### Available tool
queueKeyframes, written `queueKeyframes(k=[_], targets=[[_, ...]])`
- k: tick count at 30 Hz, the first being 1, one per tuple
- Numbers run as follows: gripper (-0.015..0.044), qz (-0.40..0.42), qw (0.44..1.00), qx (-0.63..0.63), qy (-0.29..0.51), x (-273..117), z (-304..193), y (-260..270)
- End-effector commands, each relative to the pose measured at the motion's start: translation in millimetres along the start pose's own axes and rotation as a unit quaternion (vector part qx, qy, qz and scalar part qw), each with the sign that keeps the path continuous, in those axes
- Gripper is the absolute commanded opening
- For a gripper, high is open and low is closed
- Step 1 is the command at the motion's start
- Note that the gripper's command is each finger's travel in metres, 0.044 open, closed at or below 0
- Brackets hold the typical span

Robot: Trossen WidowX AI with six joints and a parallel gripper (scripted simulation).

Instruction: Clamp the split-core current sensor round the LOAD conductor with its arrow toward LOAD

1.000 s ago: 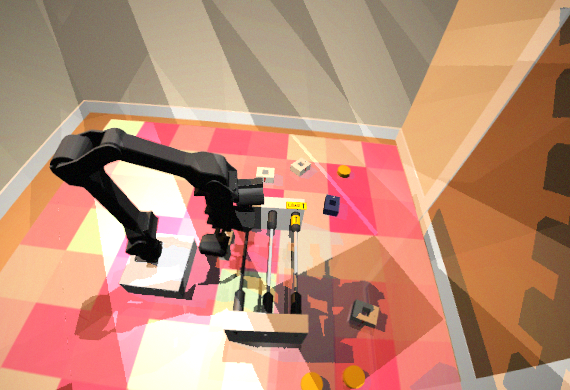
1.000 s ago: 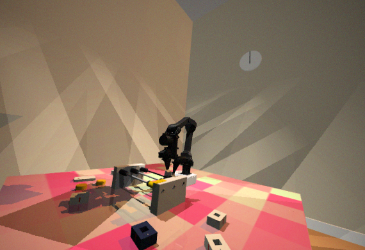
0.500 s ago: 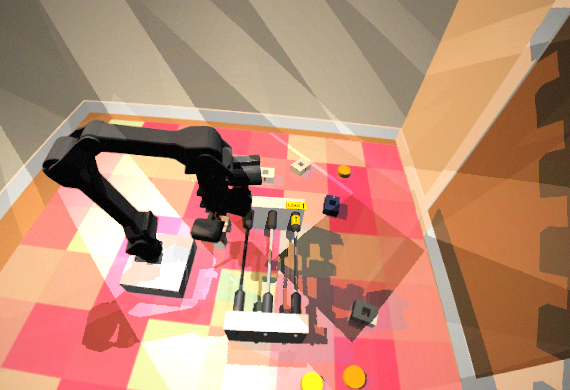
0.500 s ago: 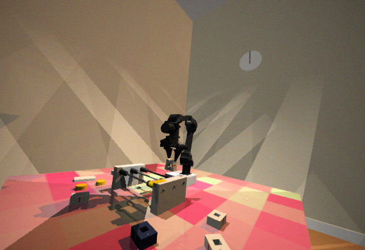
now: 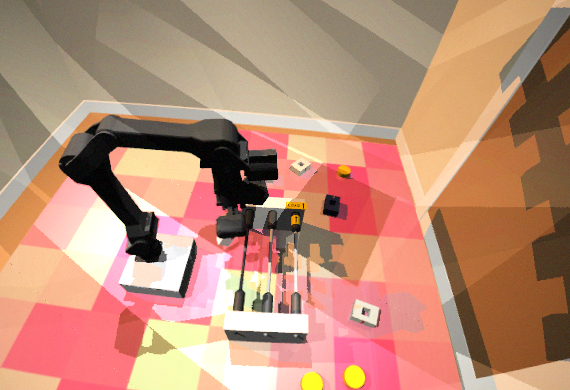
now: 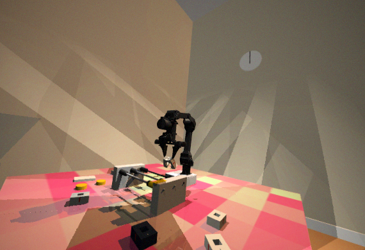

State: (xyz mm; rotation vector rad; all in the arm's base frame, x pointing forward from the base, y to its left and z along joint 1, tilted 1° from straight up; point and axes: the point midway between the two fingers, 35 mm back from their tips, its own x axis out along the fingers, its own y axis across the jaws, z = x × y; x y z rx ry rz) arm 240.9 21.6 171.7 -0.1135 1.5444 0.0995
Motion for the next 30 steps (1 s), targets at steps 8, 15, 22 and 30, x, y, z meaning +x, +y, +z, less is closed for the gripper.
queueKeyframes(k=[8, 15, 22, 30], targets=[[0.0000, -0.002, 0.982, -0.187, -0.004, -8.3, 48.8, -7.9], [0.0000, -0.003, 0.954, -0.299, -0.004, -8.1, 76.8, -13.2], [0.0000, -0.004, 0.914, -0.406, -0.005, -4.9, 104.1, -19.1], [0.0000, -0.005, 0.853, -0.522, -0.005, 2.4, 134.0, -26.4]])
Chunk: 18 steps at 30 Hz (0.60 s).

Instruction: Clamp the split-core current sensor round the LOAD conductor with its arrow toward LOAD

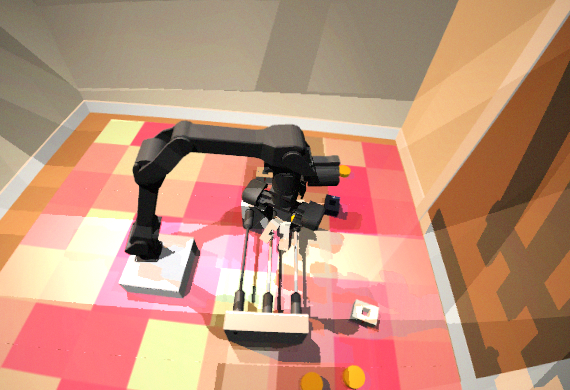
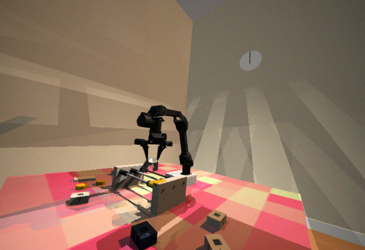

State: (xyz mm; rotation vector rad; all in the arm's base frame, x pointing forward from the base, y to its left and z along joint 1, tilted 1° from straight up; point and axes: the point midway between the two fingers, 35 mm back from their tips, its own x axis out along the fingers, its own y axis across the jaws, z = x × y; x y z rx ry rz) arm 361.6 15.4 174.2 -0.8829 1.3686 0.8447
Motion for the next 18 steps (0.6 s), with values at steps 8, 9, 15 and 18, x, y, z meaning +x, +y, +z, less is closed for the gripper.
queueKeyframes(k=[8, 9, 15, 18], targets=[[0.0000, -0.005, 0.982, -0.187, -0.001, 13.0, 14.1, -42.0], [0.0000, -0.005, 0.981, -0.195, -0.001, 13.9, 14.7, -43.6], [0.0000, -0.005, 0.980, -0.198, -0.001, 15.7, 14.9, -44.4], [0.0000, -0.005, 0.980, -0.198, -0.001, 19.6, 15.1, -44.8]])
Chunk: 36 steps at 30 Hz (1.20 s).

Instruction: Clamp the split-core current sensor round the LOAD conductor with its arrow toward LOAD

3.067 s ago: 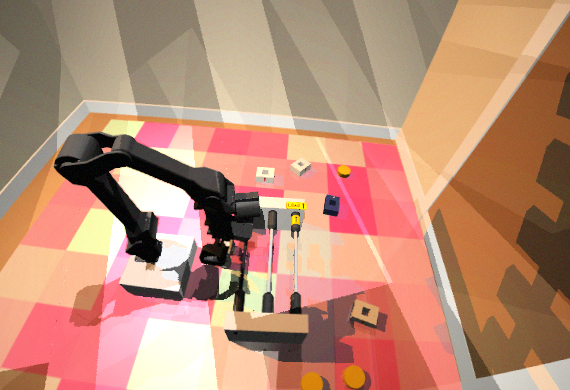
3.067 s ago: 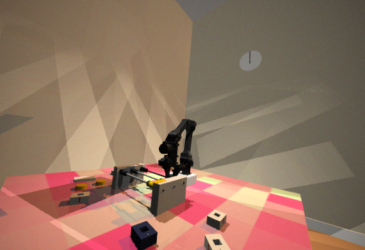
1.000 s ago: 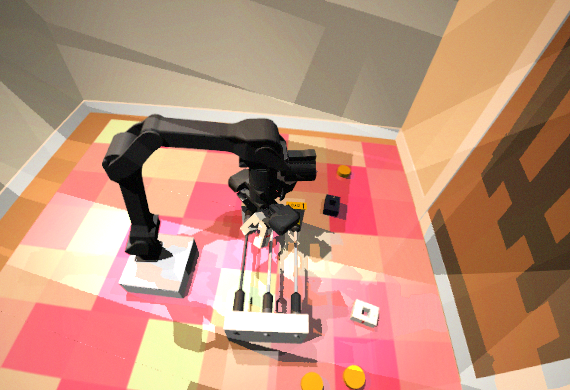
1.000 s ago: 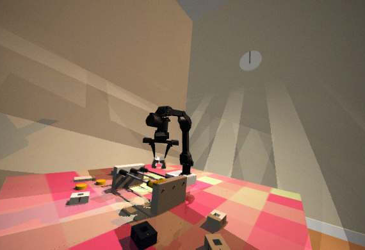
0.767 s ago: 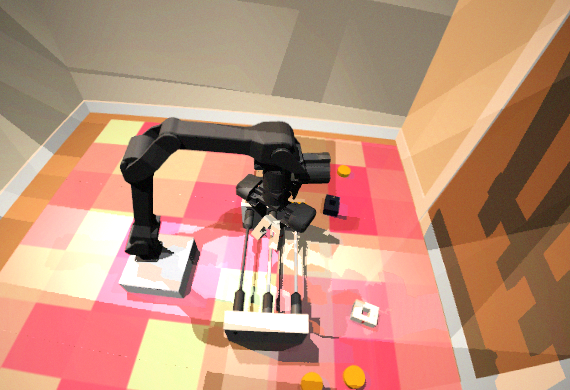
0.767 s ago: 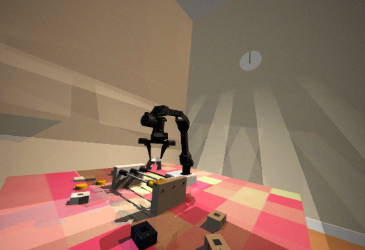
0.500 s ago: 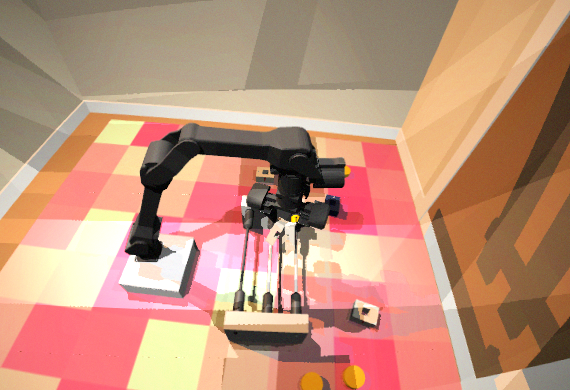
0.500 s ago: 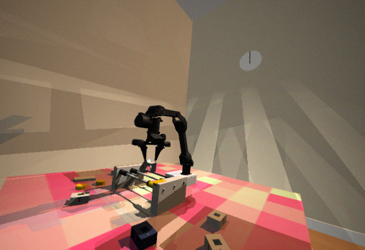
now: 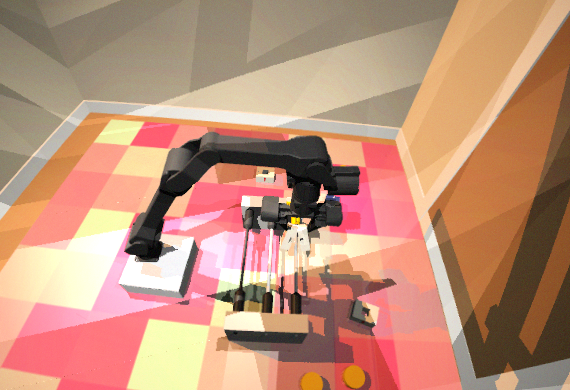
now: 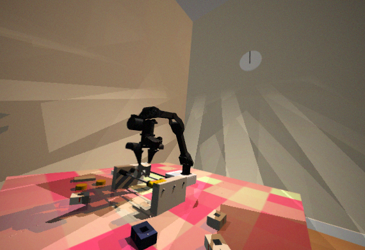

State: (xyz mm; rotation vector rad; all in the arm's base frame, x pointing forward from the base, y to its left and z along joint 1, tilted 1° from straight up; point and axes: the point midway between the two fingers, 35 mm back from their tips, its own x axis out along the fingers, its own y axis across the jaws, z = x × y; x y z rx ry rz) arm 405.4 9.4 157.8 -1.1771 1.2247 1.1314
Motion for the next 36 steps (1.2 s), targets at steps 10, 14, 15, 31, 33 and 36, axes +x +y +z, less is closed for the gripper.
queueKeyframes(k=[10, 14, 15, 31, 33, 36], targets=[[0.0000, -0.005, 1.000, -0.006, 0.000, 17.8, 0.1, -4.7], [0.0000, -0.005, 1.000, -0.006, 0.000, 24.3, 0.1, -4.8], [0.0000, -0.005, 1.000, -0.006, 0.000, 25.9, 0.1, -4.9], [0.0000, -0.004, 1.000, -0.004, 0.000, 45.1, 0.3, -4.6], [0.0000, -0.004, 1.000, -0.004, 0.000, 45.1, 0.3, -4.6], [0.0000, -0.004, 1.000, -0.004, 0.000, 45.1, 0.3, -4.6]])
